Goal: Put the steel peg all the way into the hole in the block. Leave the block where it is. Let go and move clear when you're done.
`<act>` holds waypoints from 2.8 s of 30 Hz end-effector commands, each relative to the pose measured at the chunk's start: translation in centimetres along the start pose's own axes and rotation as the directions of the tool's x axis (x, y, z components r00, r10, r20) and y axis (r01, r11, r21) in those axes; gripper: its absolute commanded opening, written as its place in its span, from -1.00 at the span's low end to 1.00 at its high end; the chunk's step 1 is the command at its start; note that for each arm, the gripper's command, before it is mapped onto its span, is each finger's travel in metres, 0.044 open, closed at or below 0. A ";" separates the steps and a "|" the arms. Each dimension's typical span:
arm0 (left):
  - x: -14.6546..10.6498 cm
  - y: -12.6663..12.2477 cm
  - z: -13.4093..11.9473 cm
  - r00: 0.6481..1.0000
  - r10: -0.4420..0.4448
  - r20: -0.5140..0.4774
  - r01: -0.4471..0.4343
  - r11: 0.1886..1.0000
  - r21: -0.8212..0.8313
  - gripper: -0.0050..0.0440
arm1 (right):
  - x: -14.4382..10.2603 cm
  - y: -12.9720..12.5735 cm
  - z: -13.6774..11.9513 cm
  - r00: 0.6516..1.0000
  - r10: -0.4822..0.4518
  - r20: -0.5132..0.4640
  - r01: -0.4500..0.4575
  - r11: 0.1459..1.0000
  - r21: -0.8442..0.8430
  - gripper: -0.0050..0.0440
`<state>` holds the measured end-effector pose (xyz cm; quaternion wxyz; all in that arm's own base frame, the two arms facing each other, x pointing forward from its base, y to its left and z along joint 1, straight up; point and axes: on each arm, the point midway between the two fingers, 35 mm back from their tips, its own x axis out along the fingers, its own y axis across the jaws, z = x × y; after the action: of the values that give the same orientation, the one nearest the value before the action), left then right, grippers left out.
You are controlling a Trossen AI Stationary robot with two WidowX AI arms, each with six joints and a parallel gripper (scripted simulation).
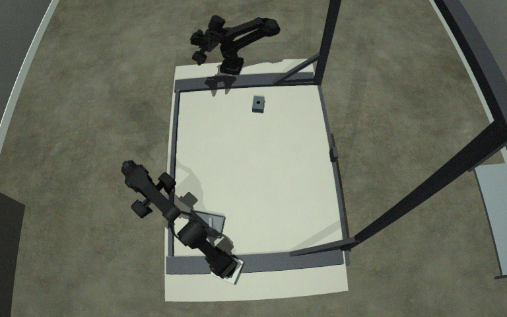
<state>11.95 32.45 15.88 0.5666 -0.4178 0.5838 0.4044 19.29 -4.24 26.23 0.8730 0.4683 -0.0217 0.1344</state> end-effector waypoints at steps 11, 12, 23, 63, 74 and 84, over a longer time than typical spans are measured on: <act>-0.9 0.0 0.1 1.000 -0.001 0.029 0.001 1.000 0.000 1.00 | 0.0 0.3 0.2 1.000 0.004 0.001 -0.004 1.000 -0.009 1.00; -0.9 0.0 0.1 1.000 -0.001 0.029 0.001 1.000 0.000 1.00 | 0.0 0.3 0.2 1.000 0.004 0.001 -0.004 1.000 -0.009 1.00; -0.7 -0.5 -0.6 0.999 -0.009 0.041 0.007 0.999 0.031 0.51 | 0.7 1.1 1.2 1.000 0.009 0.005 -0.009 1.000 -0.025 1.00; 12.7 -6.6 -15.4 0.963 -0.162 0.215 -0.012 0.772 0.636 -0.06 | 31.1 -5.3 0.0 0.866 -0.408 -0.288 0.208 0.819 -0.535 1.00; 14.6 -6.7 -17.3 0.956 -0.183 0.229 -0.026 0.725 0.688 -0.06 | 37.2 -6.1 -7.5 0.788 -0.504 -0.353 0.105 0.676 -0.729 1.00; 15.2 -6.7 -17.8 0.956 -0.185 0.226 -0.027 0.714 0.700 -0.06 | 41.0 -5.2 -12.3 0.766 -0.532 -0.360 0.003 0.564 -0.826 1.00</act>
<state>12.24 13.07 1.16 0.7698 -0.1441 0.5933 0.1859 57.42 11.26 18.54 0.9522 -0.0103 0.2858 0.1069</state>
